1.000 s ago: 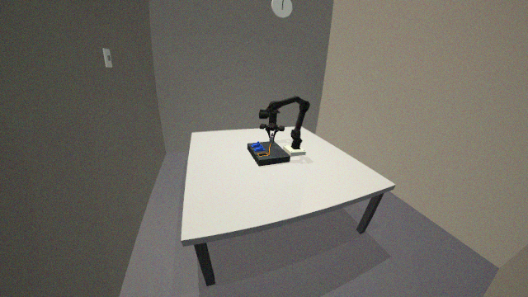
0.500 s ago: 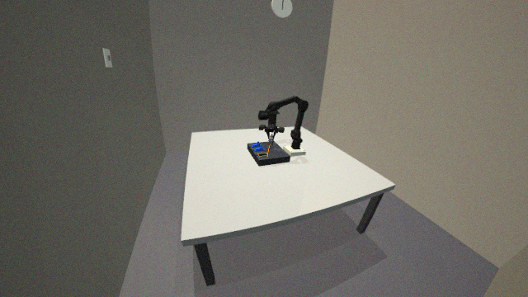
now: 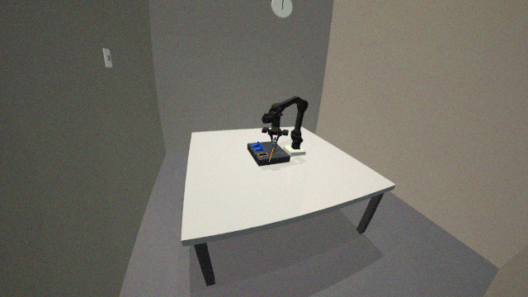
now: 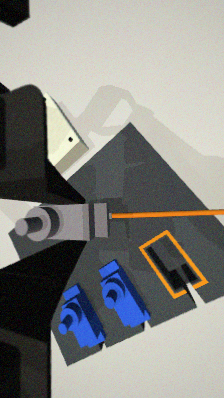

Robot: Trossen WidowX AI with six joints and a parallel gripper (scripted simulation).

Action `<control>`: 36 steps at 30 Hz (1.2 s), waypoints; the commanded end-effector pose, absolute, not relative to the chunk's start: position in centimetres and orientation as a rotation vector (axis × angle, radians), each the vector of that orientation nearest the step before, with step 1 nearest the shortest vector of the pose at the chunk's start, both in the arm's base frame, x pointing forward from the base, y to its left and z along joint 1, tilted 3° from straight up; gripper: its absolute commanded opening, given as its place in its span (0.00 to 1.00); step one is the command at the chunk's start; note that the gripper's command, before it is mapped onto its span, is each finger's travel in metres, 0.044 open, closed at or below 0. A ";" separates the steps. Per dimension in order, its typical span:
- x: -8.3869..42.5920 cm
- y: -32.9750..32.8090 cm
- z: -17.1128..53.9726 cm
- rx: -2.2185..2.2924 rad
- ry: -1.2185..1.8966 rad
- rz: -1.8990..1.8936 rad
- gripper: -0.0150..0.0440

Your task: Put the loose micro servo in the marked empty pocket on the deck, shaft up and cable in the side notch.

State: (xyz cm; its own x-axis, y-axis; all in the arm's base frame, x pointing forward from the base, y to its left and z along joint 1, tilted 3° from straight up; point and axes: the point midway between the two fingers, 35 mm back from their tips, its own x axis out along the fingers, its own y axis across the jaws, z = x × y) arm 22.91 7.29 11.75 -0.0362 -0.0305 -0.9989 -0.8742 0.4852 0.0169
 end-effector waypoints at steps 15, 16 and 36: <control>23.0 10.5 12.0 -0.695 1.492 0.685 0.25; 23.0 10.5 12.0 -0.669 1.501 0.658 0.25; 23.0 10.5 12.0 -0.145 1.595 0.118 0.25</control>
State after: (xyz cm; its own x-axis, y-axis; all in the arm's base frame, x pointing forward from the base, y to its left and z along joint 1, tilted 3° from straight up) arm 22.78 10.37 11.76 -0.0335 -0.0256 -0.9991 -0.2474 0.9688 -0.0165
